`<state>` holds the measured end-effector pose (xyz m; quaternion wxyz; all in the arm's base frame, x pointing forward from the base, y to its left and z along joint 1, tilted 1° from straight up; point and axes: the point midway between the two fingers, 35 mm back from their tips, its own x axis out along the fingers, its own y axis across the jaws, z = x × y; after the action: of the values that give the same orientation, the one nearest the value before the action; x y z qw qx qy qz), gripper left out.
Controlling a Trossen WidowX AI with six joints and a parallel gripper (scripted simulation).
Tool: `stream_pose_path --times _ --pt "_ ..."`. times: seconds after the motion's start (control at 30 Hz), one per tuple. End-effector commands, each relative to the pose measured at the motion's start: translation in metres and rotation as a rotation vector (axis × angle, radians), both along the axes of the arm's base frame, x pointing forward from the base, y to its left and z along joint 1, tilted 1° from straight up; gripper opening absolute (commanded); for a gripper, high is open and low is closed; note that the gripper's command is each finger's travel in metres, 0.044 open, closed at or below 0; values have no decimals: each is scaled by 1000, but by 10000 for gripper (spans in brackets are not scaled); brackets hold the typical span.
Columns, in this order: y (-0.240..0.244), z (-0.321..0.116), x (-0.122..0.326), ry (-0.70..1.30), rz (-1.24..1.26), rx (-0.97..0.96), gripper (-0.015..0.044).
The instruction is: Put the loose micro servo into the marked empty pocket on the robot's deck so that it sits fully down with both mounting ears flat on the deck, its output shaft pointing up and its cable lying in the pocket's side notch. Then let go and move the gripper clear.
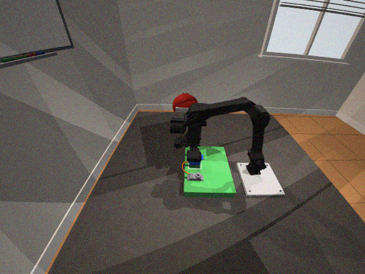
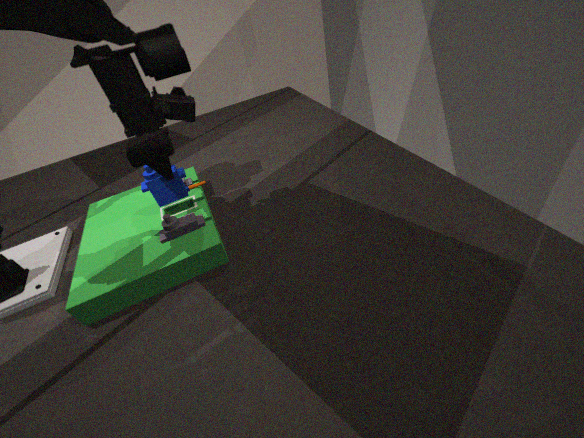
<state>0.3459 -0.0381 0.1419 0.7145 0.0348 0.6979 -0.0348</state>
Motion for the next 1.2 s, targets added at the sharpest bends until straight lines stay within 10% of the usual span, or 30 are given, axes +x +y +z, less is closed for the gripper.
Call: stream_pose_path --times 0.0,1.17 --pt "0 -5 0 2 -5 1 0" --pt "1 -33 0 2 -5 2 0"
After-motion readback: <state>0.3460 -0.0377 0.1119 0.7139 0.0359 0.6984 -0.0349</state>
